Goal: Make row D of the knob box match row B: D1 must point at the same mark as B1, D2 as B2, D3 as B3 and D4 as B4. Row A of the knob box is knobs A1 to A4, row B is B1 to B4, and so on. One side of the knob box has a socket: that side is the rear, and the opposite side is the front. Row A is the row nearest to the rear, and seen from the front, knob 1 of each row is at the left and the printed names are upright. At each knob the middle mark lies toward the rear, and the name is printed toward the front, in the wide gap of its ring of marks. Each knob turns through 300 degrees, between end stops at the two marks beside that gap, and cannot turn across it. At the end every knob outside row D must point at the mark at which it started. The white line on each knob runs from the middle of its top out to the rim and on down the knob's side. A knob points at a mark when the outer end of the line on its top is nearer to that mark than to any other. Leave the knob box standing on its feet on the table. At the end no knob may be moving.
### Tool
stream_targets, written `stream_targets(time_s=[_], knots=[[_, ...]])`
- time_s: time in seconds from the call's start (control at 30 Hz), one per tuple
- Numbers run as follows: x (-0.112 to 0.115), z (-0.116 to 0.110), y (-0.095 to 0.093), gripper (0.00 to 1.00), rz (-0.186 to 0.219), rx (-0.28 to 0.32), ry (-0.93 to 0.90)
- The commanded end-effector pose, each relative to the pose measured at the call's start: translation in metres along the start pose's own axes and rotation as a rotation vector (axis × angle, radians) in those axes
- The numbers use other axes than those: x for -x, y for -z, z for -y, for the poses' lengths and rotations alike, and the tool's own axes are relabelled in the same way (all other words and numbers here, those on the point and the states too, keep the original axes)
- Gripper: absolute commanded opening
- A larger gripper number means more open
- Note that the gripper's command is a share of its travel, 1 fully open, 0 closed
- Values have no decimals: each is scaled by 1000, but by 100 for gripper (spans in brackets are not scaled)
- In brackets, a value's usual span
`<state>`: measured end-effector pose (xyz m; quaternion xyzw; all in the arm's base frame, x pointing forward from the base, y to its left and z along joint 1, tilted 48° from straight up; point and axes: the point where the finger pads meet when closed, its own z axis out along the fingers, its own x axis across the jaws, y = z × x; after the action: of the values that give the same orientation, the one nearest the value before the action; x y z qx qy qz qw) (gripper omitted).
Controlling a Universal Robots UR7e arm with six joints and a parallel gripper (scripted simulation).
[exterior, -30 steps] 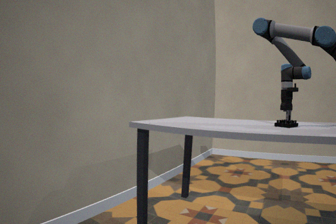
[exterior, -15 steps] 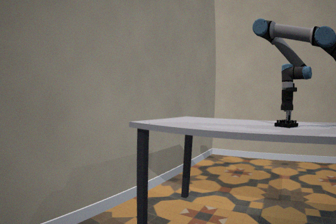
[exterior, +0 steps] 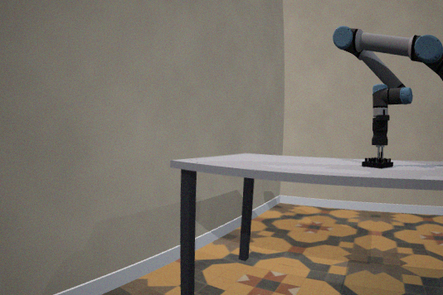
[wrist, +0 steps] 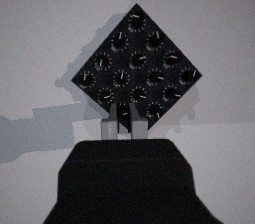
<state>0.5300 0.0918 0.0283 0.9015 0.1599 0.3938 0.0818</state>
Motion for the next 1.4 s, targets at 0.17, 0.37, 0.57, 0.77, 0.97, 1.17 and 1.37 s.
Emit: stream_targets(time_s=[0.17, 0.37, 0.57, 0.77, 0.97, 1.17, 1.37], knots=[[0, 0, 0, 30, -2, 2, -214], [0, 0, 0, 30, -2, 2, -288], [0, 0, 0, 30, -2, 2, -380], [0, 0, 0, 30, -2, 2, -443], [0, 0, 0, 30, -2, 2, -470], [0, 0, 0, 30, -2, 2, -489], [0, 0, 0, 30, -2, 2, -492]])
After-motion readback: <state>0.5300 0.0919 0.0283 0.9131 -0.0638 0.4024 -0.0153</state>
